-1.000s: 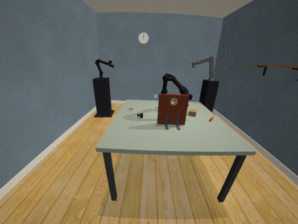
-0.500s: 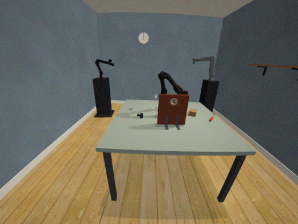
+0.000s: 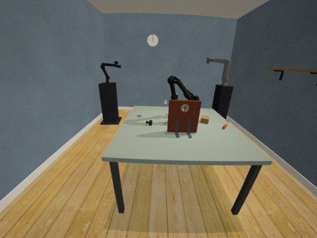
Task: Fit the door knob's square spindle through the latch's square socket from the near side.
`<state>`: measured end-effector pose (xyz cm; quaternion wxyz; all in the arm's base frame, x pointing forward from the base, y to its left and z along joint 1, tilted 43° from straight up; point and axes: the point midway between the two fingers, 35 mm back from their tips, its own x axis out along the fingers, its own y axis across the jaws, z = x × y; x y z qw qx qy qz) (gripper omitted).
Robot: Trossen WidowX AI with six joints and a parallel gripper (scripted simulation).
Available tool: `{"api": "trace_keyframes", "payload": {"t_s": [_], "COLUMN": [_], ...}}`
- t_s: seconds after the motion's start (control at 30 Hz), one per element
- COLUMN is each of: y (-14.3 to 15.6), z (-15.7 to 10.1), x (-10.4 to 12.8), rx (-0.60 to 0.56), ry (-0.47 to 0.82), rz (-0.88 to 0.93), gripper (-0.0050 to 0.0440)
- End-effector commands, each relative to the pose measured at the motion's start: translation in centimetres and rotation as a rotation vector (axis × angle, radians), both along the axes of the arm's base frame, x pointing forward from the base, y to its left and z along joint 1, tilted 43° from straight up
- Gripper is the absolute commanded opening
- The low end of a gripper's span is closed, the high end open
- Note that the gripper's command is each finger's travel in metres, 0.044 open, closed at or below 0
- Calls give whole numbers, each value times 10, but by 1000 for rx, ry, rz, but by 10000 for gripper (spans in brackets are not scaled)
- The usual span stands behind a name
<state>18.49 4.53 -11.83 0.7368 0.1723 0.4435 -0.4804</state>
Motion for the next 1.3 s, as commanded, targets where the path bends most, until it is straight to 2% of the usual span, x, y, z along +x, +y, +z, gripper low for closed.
{"api": "trace_keyframes", "payload": {"t_s": [0.0, 1.27], "y": [-7, -41], "z": [-5, -41], "x": [-3, -8], "rx": [-10, -10], "ry": [9, 9], "rz": [0, 0], "gripper": [440, 440]}}
